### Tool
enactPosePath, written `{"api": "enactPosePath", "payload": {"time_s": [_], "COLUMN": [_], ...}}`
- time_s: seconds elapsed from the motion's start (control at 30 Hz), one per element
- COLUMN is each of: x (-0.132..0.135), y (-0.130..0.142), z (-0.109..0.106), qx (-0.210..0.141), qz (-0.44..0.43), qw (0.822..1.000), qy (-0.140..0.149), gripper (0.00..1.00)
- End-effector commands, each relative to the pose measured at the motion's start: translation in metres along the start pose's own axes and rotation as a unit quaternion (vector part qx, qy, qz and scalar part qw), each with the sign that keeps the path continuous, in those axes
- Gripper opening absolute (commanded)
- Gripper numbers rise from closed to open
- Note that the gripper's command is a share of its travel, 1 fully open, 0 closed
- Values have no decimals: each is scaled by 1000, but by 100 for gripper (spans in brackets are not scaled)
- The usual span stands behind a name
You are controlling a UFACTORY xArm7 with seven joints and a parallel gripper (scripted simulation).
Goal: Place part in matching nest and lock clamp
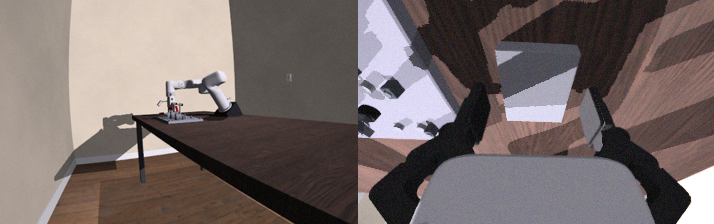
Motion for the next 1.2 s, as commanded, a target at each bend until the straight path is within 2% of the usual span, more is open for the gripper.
{"api": "enactPosePath", "payload": {"time_s": [0.0, 0.67, 0.7, 1.17], "x": [1, 1, 1, 1], "y": [-1, -1, -1, -1], "z": [3, 5, 5, 5], "qx": [2, 2, 2, 2], "qz": [0, 0, 0, 0], "qw": [1000, 1000, 1000, 1000], "qy": [1, 1, 1, 1], "gripper": [100, 100, 0, 0]}}
Point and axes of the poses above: the point where the finger pads meet when closed, its own z axis out along the fingers, its own x axis across the jaws, y = z × x, the point moved 6 cm from there along -z, back along the fingers, and after that the axes turned 15 degrees about z, right-handed, at the moved point
